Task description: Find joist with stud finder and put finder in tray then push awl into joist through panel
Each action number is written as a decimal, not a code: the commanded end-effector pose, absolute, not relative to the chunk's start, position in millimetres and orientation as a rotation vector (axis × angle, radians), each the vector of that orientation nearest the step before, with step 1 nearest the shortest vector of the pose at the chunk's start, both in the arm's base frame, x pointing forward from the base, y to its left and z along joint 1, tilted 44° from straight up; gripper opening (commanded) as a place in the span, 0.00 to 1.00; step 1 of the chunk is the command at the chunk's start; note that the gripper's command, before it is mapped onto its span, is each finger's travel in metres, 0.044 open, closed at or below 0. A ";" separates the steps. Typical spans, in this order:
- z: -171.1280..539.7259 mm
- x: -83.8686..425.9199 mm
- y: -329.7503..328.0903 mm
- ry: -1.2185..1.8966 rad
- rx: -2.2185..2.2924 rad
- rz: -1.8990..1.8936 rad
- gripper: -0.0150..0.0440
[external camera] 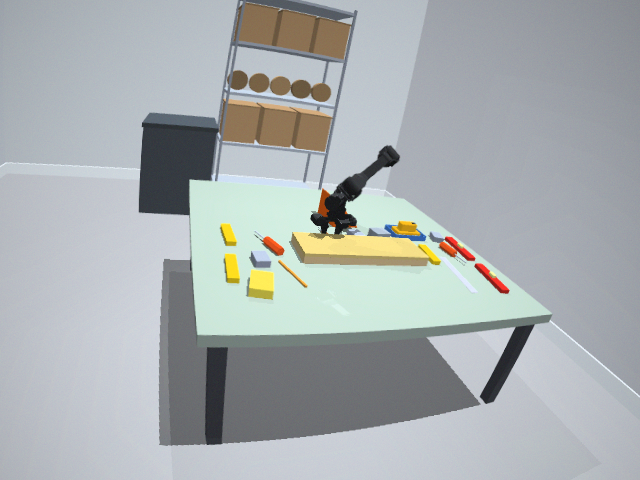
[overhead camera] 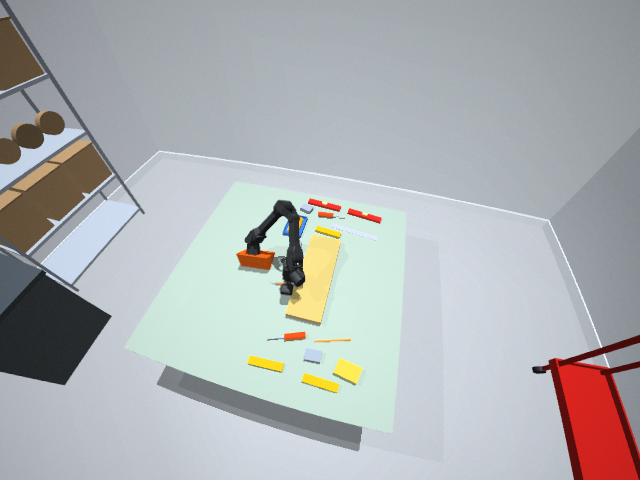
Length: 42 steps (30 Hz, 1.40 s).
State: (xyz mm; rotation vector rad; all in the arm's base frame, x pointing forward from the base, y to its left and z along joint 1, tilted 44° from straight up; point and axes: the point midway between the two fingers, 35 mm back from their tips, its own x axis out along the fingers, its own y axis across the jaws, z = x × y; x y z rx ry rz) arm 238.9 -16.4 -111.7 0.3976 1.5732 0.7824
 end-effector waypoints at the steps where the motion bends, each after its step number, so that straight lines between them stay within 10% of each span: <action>1: -112.0 237.7 -15.4 1.575 0.404 0.782 0.51; 12: -110.0 238.8 -17.8 1.575 0.404 0.781 0.25; 42: -9.7 244.8 -114.4 1.509 0.434 0.616 0.25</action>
